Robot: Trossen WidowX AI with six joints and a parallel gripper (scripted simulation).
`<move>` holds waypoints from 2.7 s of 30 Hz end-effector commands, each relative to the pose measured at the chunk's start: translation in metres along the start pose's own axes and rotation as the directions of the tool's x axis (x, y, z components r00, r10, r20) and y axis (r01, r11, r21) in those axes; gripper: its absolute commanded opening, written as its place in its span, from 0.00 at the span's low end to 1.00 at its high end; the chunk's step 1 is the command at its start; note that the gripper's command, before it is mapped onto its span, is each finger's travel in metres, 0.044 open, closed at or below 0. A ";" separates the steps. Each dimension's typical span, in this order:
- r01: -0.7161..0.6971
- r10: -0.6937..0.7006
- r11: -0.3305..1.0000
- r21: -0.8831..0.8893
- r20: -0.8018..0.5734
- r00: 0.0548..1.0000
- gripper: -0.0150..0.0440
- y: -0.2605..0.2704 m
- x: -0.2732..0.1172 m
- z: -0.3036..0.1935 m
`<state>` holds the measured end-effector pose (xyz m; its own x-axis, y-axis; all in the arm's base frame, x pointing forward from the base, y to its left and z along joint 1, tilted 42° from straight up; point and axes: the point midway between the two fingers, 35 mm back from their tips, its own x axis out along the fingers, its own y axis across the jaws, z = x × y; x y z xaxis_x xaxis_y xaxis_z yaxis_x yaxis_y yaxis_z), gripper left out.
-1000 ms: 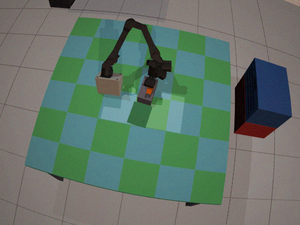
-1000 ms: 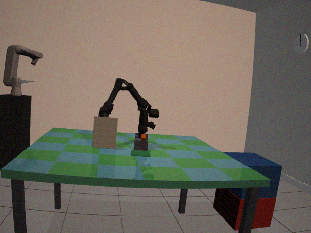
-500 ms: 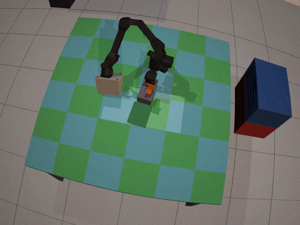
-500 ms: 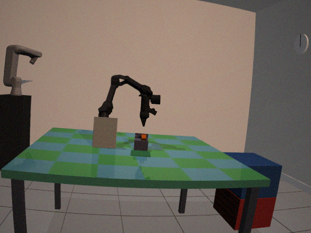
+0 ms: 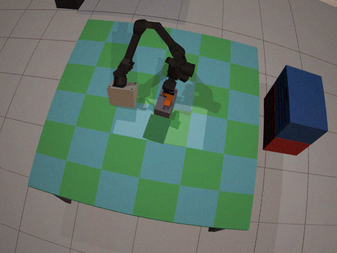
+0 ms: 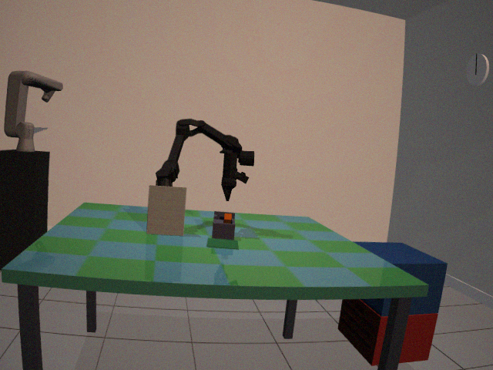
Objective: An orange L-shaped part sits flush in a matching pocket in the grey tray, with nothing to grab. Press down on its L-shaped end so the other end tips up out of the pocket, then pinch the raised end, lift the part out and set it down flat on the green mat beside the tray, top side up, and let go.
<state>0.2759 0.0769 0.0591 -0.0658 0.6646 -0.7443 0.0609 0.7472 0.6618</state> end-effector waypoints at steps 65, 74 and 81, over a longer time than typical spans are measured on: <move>-0.014 -0.005 -0.002 -1.000 -0.014 1.000 0.73 -0.077 0.046 0.008; -0.014 -0.005 -0.002 -1.000 -0.014 1.000 0.73 -0.076 0.061 0.008; -0.015 -0.004 -0.002 -1.000 -0.015 1.000 0.73 -0.076 0.072 0.007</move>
<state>0.2756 0.0630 -0.0408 -0.0749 0.6582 -0.7491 -0.9958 -0.0094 0.0913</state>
